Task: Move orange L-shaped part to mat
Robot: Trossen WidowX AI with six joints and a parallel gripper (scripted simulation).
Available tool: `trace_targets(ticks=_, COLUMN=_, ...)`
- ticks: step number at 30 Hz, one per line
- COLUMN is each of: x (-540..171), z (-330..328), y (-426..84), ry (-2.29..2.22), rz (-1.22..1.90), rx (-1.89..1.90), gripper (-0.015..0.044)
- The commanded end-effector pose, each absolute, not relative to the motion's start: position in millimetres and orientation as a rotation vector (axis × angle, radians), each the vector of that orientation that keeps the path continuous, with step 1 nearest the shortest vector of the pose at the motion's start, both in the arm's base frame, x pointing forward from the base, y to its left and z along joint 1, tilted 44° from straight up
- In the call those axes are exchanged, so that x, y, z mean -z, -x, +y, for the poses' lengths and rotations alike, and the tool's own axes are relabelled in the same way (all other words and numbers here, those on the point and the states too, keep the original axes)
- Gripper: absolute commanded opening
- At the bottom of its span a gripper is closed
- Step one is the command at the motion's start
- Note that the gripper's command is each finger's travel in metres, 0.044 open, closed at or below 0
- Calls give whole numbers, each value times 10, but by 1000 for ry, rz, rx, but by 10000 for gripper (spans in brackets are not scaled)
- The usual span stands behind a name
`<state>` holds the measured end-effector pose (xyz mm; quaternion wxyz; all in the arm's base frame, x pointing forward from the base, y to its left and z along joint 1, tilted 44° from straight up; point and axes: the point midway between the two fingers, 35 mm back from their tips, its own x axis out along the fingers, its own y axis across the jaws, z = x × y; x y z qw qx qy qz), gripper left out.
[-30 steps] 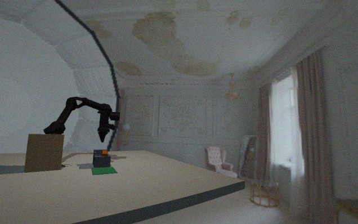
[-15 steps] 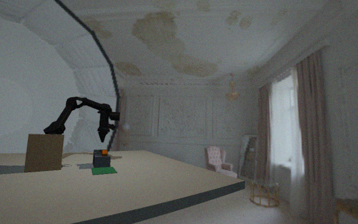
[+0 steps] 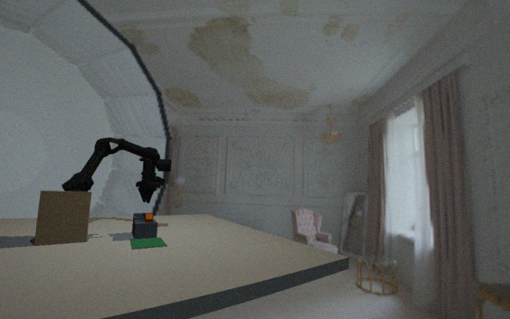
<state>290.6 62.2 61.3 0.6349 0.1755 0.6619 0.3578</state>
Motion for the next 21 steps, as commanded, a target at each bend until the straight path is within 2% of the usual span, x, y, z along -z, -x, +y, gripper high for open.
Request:
trace_targets(ticks=1, x=-518, z=508, y=-2950, ry=-201, rz=1385, rx=-997, gripper=280)
trace_targets(ticks=13, x=-193, z=144, y=-3024, ry=575, rz=723, rx=-1581, gripper=280)
trace_targets(ticks=21, x=-169, z=117, y=-3026, ry=630, rz=665, rx=-1614, gripper=280)
